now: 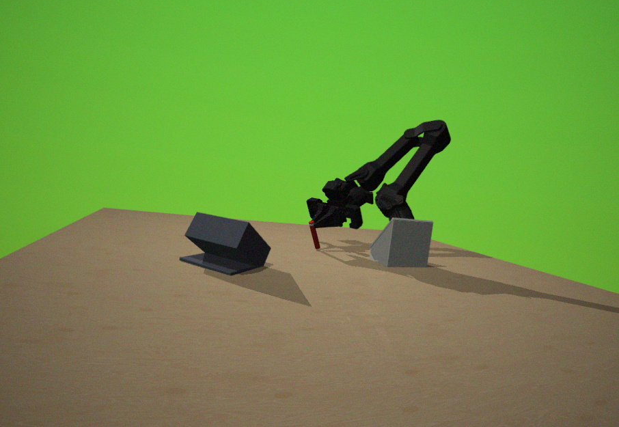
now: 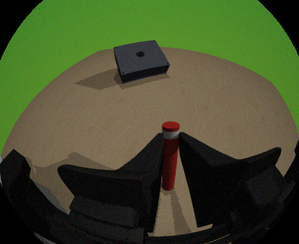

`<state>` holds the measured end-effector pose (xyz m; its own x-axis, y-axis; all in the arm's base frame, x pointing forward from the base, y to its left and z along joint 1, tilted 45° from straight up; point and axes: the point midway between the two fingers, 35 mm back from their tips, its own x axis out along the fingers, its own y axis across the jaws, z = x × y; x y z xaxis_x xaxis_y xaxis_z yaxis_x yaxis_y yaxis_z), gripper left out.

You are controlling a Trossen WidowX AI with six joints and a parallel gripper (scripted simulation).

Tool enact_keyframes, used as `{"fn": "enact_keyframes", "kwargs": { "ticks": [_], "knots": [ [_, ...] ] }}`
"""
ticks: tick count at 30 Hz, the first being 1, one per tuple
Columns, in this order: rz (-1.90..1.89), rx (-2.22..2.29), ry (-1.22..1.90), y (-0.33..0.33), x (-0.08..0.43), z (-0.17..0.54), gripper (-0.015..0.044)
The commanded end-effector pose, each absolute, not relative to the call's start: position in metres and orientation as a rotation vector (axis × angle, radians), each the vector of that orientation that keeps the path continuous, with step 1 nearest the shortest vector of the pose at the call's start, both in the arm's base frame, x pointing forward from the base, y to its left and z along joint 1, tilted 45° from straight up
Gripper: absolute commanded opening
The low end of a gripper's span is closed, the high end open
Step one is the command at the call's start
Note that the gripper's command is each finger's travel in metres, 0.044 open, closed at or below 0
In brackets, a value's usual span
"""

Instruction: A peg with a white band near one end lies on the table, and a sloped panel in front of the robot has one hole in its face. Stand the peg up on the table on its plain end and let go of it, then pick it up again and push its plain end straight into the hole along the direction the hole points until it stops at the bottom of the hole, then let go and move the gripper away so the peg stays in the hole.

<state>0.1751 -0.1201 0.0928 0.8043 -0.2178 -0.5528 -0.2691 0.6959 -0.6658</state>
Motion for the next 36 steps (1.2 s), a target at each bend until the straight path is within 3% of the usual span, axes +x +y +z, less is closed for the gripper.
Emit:
{"fn": "enact_keyframes", "kwargs": {
  "ticks": [1,36],
  "knots": [
    [0.052,-0.808,0.621,-0.119,0.172,0.091,0.0049],
    [0.133,-0.793,0.433,-0.123,0.153,0.094,0.0049]
  ]
}}
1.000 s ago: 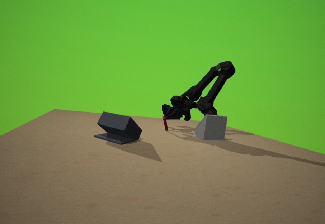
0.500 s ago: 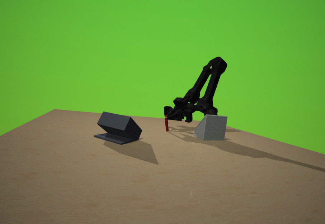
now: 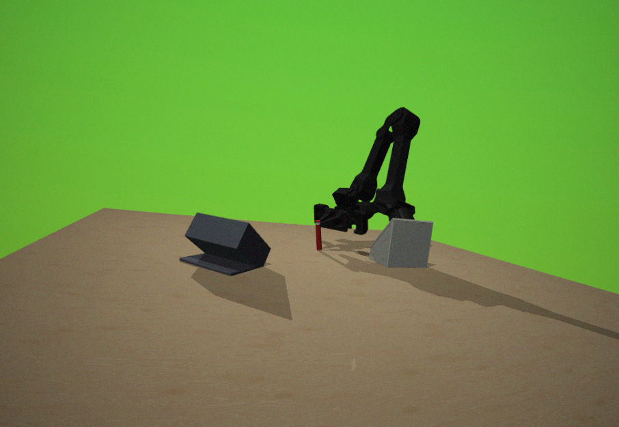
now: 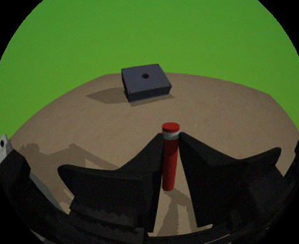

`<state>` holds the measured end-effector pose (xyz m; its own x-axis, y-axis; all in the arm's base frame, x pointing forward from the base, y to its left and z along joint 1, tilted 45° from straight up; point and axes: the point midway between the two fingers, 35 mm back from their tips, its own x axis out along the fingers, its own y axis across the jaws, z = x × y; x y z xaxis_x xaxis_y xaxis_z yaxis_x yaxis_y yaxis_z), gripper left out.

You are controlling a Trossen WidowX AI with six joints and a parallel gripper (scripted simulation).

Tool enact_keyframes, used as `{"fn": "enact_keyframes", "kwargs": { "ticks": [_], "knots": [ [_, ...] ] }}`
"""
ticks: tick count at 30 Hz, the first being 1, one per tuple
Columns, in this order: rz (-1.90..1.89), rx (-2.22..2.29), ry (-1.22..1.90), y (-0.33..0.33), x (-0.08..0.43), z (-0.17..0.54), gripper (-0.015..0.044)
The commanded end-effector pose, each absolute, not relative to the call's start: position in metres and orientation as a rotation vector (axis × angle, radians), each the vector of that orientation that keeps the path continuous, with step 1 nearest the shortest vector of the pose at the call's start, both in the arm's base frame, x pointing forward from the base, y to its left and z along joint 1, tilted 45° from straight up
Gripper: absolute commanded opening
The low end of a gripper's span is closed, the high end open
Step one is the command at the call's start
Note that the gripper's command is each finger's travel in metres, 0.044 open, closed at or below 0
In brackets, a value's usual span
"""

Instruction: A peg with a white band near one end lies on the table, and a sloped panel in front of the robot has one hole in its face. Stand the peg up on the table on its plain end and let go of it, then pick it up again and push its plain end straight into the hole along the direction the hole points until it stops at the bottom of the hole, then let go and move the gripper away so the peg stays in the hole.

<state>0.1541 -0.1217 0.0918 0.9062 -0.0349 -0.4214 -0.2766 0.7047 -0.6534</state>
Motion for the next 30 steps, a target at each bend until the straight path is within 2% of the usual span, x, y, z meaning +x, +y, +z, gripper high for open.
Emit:
{"fn": "enact_keyframes", "kwargs": {
  "ticks": [1,30],
  "knots": [
    [0.133,-0.793,0.433,-0.1227,0.1522,0.0942,0.0049],
    [0.127,-0.803,0.434,-0.1268,0.149,0.0919,0.0049]
  ]
}}
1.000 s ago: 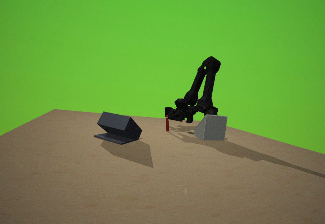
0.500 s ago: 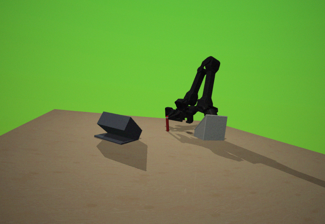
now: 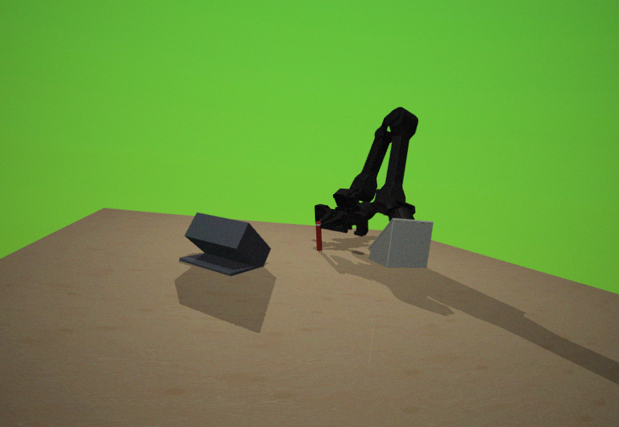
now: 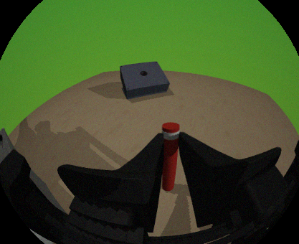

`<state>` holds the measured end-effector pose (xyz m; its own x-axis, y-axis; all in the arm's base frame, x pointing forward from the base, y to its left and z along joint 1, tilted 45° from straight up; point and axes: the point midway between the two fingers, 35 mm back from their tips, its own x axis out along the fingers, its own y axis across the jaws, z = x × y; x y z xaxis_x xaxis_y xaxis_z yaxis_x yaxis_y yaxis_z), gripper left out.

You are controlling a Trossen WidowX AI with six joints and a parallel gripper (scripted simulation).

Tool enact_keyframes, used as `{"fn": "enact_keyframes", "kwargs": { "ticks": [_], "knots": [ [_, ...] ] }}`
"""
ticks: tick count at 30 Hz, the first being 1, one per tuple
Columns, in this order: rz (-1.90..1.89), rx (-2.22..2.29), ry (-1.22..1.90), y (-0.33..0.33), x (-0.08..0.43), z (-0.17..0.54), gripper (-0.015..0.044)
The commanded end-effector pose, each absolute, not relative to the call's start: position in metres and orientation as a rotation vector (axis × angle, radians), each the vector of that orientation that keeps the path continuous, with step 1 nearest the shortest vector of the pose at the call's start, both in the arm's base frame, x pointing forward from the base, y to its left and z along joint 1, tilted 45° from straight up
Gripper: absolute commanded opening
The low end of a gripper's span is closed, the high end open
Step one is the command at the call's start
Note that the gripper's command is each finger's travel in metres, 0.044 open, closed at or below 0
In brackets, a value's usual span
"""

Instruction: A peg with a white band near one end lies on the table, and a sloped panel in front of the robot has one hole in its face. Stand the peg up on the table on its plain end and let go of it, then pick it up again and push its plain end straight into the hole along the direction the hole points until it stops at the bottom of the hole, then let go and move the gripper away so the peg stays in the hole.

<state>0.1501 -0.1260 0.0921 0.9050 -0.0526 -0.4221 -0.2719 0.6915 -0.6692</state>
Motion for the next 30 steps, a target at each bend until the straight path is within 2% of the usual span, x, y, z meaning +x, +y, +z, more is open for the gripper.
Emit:
{"fn": "enact_keyframes", "kwargs": {
  "ticks": [1,30],
  "knots": [
    [0.127,-0.804,0.434,-0.1269,0.1487,0.0918,0.0049],
    [0.133,-0.836,0.406,-0.1285,0.1428,0.0912,0.0049]
  ]
}}
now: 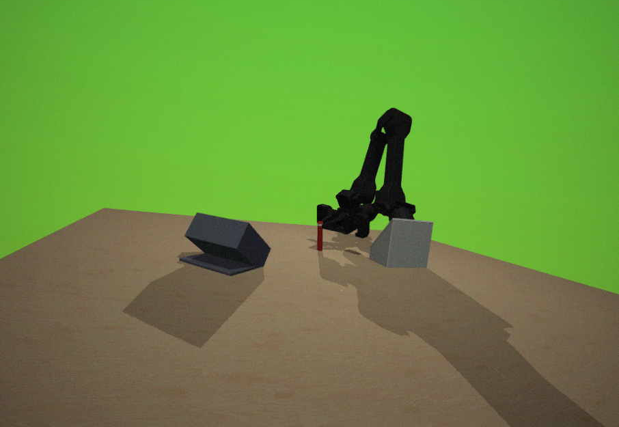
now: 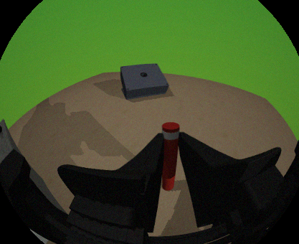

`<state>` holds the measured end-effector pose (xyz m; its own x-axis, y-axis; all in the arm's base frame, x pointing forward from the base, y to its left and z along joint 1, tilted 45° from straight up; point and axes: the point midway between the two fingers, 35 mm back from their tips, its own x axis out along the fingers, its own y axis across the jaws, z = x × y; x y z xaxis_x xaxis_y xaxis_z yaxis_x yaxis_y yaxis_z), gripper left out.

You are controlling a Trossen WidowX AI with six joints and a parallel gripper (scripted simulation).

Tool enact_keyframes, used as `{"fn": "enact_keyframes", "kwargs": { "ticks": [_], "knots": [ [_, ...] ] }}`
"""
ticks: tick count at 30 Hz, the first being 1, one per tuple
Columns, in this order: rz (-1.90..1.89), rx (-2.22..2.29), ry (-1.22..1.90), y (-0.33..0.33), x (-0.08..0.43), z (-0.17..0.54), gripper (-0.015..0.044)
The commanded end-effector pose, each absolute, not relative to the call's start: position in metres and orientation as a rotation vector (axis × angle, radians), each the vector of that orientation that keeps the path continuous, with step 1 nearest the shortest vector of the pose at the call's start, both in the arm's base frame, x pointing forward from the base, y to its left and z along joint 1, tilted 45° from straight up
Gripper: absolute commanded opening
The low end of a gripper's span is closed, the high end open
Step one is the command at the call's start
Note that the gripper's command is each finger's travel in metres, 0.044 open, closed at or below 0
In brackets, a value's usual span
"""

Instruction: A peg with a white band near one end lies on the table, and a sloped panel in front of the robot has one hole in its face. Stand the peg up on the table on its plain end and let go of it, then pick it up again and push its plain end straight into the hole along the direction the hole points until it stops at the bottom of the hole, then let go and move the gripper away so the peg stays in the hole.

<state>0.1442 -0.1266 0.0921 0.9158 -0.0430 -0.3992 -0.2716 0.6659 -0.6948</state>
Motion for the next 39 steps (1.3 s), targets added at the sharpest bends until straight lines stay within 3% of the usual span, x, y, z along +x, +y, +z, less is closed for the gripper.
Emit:
{"fn": "enact_keyframes", "kwargs": {
  "ticks": [1,39],
  "knots": [
    [0.133,-0.837,0.405,-0.1285,0.1427,0.0912,0.0049],
    [0.146,-0.865,0.361,-0.1287,0.1378,0.09,0.0049]
  ]
}}
